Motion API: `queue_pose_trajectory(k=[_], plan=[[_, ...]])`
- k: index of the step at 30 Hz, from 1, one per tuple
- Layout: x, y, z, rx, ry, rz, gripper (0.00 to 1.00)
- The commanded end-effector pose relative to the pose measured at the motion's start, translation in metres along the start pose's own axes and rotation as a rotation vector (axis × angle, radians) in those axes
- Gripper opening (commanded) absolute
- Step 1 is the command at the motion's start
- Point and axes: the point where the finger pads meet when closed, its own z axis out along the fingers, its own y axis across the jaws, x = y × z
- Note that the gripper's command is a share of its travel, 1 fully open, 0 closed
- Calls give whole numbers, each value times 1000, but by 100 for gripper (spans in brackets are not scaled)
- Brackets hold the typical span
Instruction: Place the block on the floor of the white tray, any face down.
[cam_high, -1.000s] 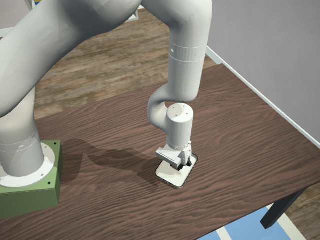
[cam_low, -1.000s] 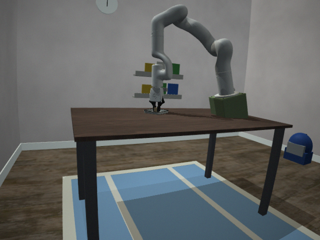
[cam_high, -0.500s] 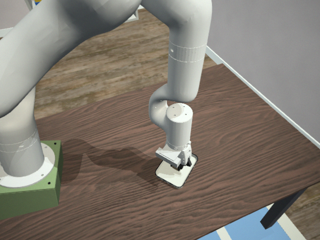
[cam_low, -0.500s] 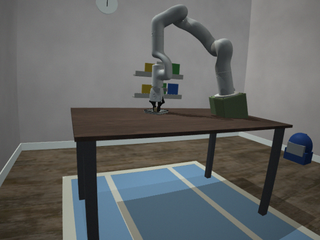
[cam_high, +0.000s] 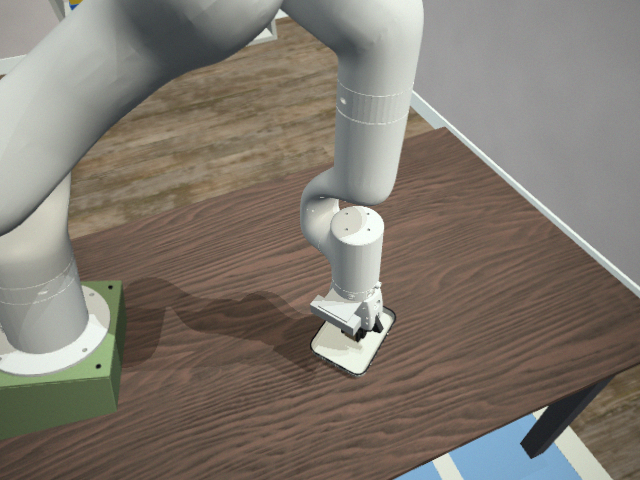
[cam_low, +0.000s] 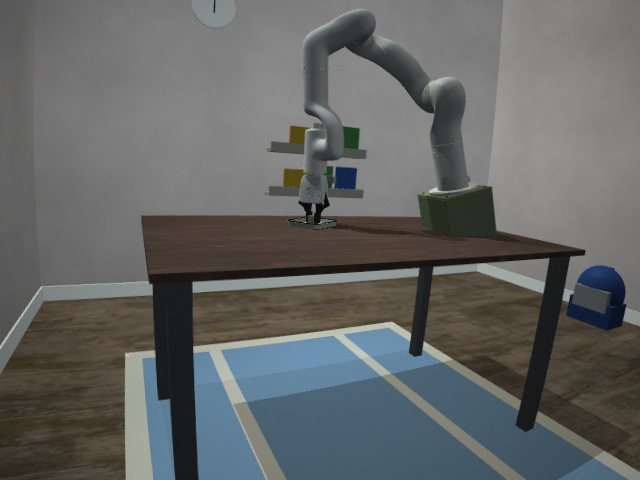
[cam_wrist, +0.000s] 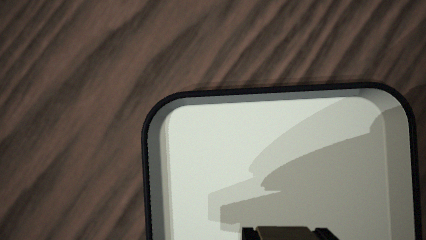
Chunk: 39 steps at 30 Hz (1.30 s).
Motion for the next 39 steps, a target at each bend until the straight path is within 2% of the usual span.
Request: queue_pose_trajectory(k=[1,30,31,39], plan=[[0,0,0,22,-1,-1,0],[0,0,2,22,-1,-1,0],[0,0,2,22,-1,-1,49],[0,0,2,22,-1,-1,49]])
